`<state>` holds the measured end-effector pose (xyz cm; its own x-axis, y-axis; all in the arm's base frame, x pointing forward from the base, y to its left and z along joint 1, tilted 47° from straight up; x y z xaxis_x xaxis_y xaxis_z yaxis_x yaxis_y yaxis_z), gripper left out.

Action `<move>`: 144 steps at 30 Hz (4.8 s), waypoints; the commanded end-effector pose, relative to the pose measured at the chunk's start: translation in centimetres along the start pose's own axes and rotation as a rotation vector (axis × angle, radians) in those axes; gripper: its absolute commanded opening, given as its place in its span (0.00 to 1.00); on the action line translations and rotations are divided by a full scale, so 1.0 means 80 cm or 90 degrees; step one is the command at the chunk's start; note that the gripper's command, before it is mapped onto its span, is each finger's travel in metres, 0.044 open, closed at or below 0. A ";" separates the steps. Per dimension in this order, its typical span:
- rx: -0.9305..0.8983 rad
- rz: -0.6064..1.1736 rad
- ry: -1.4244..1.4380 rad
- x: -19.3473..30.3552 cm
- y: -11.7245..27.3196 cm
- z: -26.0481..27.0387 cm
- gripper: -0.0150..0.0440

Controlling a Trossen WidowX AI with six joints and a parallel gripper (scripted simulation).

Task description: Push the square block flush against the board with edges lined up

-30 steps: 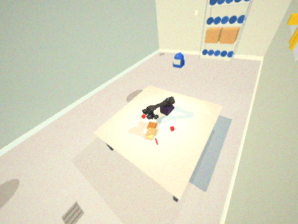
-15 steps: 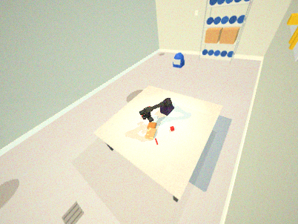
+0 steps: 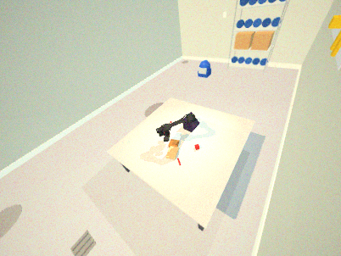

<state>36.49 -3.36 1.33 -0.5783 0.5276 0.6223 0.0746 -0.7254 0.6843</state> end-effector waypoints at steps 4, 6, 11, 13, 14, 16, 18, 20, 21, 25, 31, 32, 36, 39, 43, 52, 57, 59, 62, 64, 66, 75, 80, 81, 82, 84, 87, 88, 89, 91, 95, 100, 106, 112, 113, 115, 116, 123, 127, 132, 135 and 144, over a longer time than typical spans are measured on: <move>-0.001 0.002 -0.148 -0.018 -0.003 0.012 0.25; -0.001 0.002 -0.152 -0.018 -0.003 0.012 0.25; -0.001 0.002 -0.152 -0.018 -0.007 0.012 0.25; -0.001 0.002 -0.151 -0.019 -0.038 0.013 0.25; -0.001 0.002 -0.151 -0.018 -0.057 0.013 0.25; -0.002 0.003 -0.152 -0.017 -0.072 0.012 0.25; -0.002 0.003 -0.152 -0.017 -0.072 0.012 0.25; -0.002 0.003 -0.152 -0.017 -0.072 0.012 0.25; -0.002 0.003 -0.152 -0.017 -0.072 0.012 0.25; -0.002 0.003 -0.152 -0.013 -0.072 0.013 0.25; -0.001 0.003 -0.152 -0.001 -0.072 0.016 0.25; -0.001 0.003 -0.152 0.001 -0.072 0.016 0.25; -0.001 0.003 -0.152 0.009 -0.072 0.018 0.25; -0.001 0.004 -0.152 0.015 -0.072 0.019 0.25; -0.001 0.004 -0.152 0.023 -0.072 0.020 0.25; -0.001 0.004 -0.152 0.041 -0.072 0.022 0.25; -0.001 0.004 -0.152 0.036 -0.072 0.021 0.25; -0.001 0.004 -0.152 0.032 -0.072 0.021 0.25; -0.001 0.004 -0.152 0.026 -0.072 0.021 0.25; -0.001 0.004 -0.152 0.022 -0.072 0.021 0.25; -0.001 0.004 -0.152 0.018 -0.071 0.020 0.25; -0.001 0.003 -0.152 -0.001 -0.071 0.018 0.25; -0.001 0.003 -0.152 -0.011 -0.072 0.016 0.25; -0.001 0.003 -0.152 -0.013 -0.072 0.016 0.25; -0.002 0.003 -0.152 -0.015 -0.072 0.015 0.25; -0.002 0.003 -0.152 -0.019 -0.072 0.014 0.25; -0.002 0.003 -0.152 -0.024 -0.072 0.013 0.25; -0.002 0.003 -0.152 -0.025 -0.072 0.013 0.25; -0.002 0.003 -0.152 -0.026 -0.072 0.013 0.25; -0.003 0.003 -0.153 -0.021 -0.056 0.015 0.25; -0.001 0.002 -0.152 -0.020 -0.003 0.014 0.25; -0.001 0.002 -0.152 -0.020 -0.003 0.014 0.25; -0.004 -0.003 -0.157 0.059 -0.001 0.042 0.25; -0.002 0.002 -0.154 0.168 -0.001 0.053 0.25; -0.002 0.004 -0.154 0.185 -0.001 0.051 0.25; -0.001 0.007 -0.153 0.208 -0.002 0.048 0.25; -0.001 0.007 -0.153 0.211 -0.002 0.047 0.25; -0.001 0.006 -0.153 0.210 -0.028 0.048 0.25; -0.002 0.008 -0.153 0.212 -0.071 0.047 0.25; -0.002 0.008 -0.153 0.211 -0.071 0.047 0.25; -0.002 0.008 -0.153 0.207 -0.071 0.047 0.25; -0.001 0.007 -0.153 0.189 -0.071 0.045 0.25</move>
<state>29.87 10.63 8.64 -0.3645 0.6122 0.7017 0.0788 -0.7305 0.6783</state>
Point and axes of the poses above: the point midway between the two fingers, 35 mm back from their tips, its own y axis back along the fingers, its own z axis across the jaws, x = y × z, the point moved 8 cm from there along y, back along the fingers, and after that the axes turned 5 degrees about -y, right-handed, at the moved point
